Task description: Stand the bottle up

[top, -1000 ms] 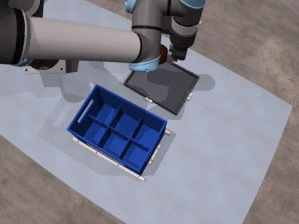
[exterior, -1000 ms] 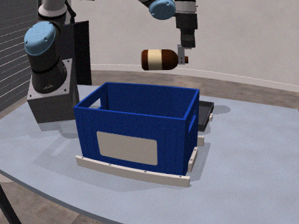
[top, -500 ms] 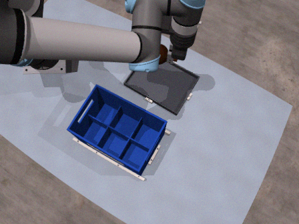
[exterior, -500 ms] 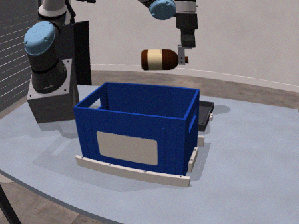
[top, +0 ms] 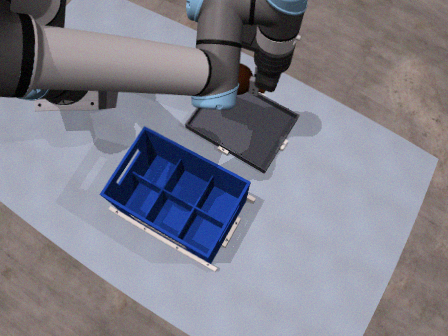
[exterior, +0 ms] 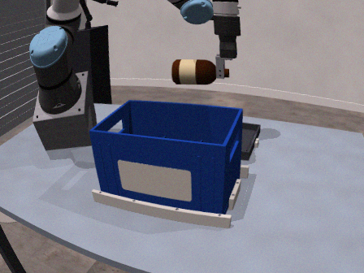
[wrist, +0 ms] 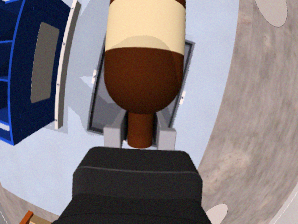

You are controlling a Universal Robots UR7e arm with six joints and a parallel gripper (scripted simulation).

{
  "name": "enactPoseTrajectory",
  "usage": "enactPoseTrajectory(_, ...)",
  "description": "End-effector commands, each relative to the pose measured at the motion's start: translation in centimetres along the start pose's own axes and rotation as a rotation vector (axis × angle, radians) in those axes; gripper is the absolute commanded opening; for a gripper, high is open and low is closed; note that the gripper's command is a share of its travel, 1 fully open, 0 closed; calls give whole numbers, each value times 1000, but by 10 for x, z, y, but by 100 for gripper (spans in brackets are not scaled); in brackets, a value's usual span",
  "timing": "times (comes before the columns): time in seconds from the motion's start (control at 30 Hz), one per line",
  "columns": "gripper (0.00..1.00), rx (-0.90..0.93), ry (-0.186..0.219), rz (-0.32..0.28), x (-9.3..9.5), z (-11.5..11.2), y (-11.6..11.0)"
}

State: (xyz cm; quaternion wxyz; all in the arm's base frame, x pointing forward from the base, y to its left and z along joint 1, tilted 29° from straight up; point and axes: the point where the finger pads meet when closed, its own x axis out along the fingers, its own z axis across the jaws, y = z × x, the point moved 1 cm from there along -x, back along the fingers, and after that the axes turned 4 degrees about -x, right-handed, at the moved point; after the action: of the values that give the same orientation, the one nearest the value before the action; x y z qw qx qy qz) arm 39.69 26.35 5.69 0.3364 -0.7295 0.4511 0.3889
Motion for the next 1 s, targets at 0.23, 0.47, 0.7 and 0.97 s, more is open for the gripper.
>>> enactPoseTrajectory(0.23,0,127,0,-1,-1,0,-1)
enactPoseTrajectory(0.47,0,130,0,-1,-1,0,-1)
enactPoseTrajectory(0.7,0,130,0,-1,-1,0,-1)
enactPoseTrajectory(0.97,0,130,0,-1,-1,0,-1)
